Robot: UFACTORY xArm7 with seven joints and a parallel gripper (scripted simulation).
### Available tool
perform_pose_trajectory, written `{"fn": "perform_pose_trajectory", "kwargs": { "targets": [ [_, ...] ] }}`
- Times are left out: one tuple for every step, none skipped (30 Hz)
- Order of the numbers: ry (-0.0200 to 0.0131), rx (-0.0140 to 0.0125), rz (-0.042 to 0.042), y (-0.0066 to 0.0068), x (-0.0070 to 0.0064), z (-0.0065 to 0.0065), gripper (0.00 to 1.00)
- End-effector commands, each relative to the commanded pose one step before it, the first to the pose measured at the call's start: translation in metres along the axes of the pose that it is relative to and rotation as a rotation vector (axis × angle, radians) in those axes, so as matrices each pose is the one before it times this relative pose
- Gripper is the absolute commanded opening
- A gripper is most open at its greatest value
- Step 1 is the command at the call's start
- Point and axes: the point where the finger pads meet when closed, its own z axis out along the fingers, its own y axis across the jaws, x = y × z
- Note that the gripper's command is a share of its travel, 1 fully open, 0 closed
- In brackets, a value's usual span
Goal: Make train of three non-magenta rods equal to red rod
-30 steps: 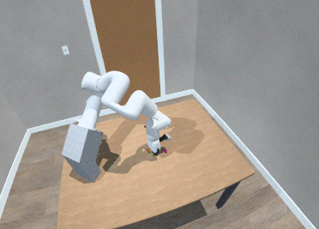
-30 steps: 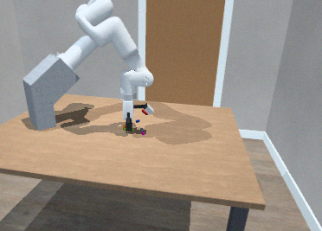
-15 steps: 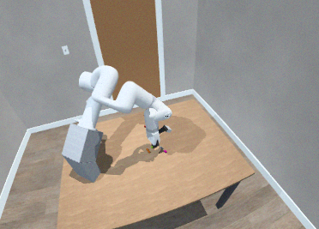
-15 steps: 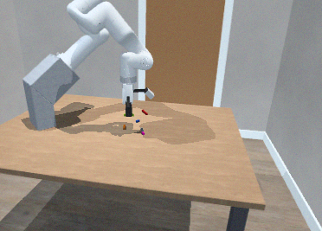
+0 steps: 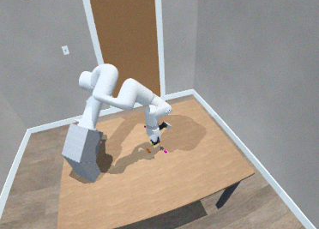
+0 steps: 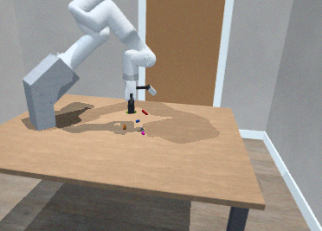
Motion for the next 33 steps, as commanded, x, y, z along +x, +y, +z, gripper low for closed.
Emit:
{"fn": "perform_pose_trajectory", "kwargs": {
  "targets": [
    [0.00517, -0.01368, -0.16742, -0.02874, 0.02791, -0.00378, 0.04],
    [0.00069, -0.00123, -0.04846, -0.00785, 0.00779, -0.00039, 0.04],
    [0.00057, -0.00066, -0.04454, -0.00718, 0.00717, -0.00025, 0.04],
    [0.00048, -0.00021, -0.0416, -0.00667, 0.0067, -0.00014, 0.04],
    [0.00044, 0.00018, -0.04171, -0.00668, 0.00671, -0.00005, 0.04],
    [0.00042, 0.00059, -0.04275, -0.00683, 0.00686, 0.00003, 0.04],
    [0.0004, 0.00102, -0.04305, -0.00687, 0.0069, 0.00012, 0.04],
    [0.0, 0.0, 0.0, 0.0, 0.0, 0.0, 0.04],
    [0.0, 0.0, 0.0, 0.0, 0.0, 0.0, 0.04],
    [0.00105, 0.00528, -0.12366, -0.02044, 0.01895, 0.00077, 0.04],
    [0.00023, 0.00161, -0.0269, -0.00424, 0.00432, 0.00027, 0.04],
    [0.00021, 0.00154, -0.02346, -0.00369, 0.00377, 0.00026, 0.04],
    [0.00034, 0.00269, -0.03716, -0.00588, 0.00592, 0.00045, 0.04],
    [0.00045, 0.00389, -0.04733, -0.00752, 0.00749, 0.00065, 0.04],
    [0.00016, 0.00146, -0.0163, -0.00255, 0.00261, 0.00025, 0.04],
    [0.00002, 0.00014, -0.0015, -0.00023, 0.00024, 0.00002, 0.04],
    [0.0, 0.0, 0.0, 0.0, 0.0, 0.0, 0.04],
    [0.0, 0.0, 0.0, 0.0, 0.0, 0.0, 0.04],
    [0.0, 0.0, 0.0, 0.0, 0.0, 0.0, 0.04],
    [0.0, 0.0, 0.0, 0.0, 0.0, 0.0, 0.04],
    [0.0, 0.0, 0.0, 0.0, 0.0, 0.0, 0.04],
    [0.0, 0.0, 0.0, 0.0, 0.0, 0.0, 0.04],
    [0.0, 0.0, 0.0, 0.0, 0.0, 0.0, 0.04],
    [0.0, 0.0, 0.0, 0.0, 0.0, 0.0, 0.04],
    [0.0, 0.0, 0.0, 0.0, 0.0, 0.0, 0.04],
    [0.0, 0.0, 0.0, 0.0, 0.0, 0.0, 0.04],
    [0.0, 0.0, 0.0, 0.0, 0.0, 0.0, 0.04],
    [-0.00001, 0.0, 0.0, 0.0, 0.0, 0.00003, 0.04],
    [-0.00005, -0.00001, 0.0, 0.0, 0.0, 0.00017, 0.04],
    [-0.00013, -0.00002, -0.00001, 0.00001, 0.0, 0.00043, 0.04],
    [-0.00024, -0.00004, -0.00003, 0.00001, 0.0, 0.00078, 0.04],
    [-0.00036, -0.00005, -0.00005, 0.00002, 0.0, 0.00121, 0.04],
    [-0.00048, -0.00004, -0.0001, 0.00001, 0.0, 0.00169, 0.04]
  ]
}}
